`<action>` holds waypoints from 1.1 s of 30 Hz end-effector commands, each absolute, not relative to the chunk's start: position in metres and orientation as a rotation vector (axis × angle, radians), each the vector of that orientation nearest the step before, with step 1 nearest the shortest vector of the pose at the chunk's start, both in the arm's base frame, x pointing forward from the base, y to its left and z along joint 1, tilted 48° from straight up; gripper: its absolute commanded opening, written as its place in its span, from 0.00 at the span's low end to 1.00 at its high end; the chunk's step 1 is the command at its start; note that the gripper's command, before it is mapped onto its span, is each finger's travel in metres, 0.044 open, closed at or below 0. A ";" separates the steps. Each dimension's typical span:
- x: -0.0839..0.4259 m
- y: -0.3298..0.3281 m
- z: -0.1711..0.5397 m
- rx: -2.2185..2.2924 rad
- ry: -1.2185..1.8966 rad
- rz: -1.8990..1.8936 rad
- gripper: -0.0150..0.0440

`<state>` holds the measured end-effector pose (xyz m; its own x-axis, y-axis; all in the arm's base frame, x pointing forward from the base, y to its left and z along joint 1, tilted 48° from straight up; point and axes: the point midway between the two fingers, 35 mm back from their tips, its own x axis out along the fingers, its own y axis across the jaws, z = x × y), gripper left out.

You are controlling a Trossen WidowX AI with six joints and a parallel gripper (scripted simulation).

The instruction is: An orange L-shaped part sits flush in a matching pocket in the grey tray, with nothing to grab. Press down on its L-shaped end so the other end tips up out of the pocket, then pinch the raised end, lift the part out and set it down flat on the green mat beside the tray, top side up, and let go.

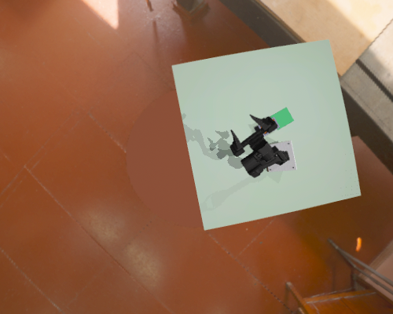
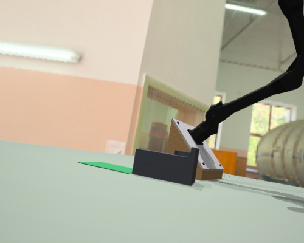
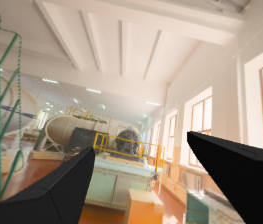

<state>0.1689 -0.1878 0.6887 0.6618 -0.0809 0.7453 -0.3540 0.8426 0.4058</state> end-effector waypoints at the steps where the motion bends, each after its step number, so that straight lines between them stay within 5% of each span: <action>1: 0.171 -0.190 0.687 0.568 -0.840 0.156 0.89; 9: 0.251 -0.250 0.592 0.680 -0.586 -0.076 0.56; 22: 0.355 -0.220 0.330 0.640 0.262 -0.152 0.56; 33: 0.301 -0.073 0.145 0.485 1.001 0.326 0.56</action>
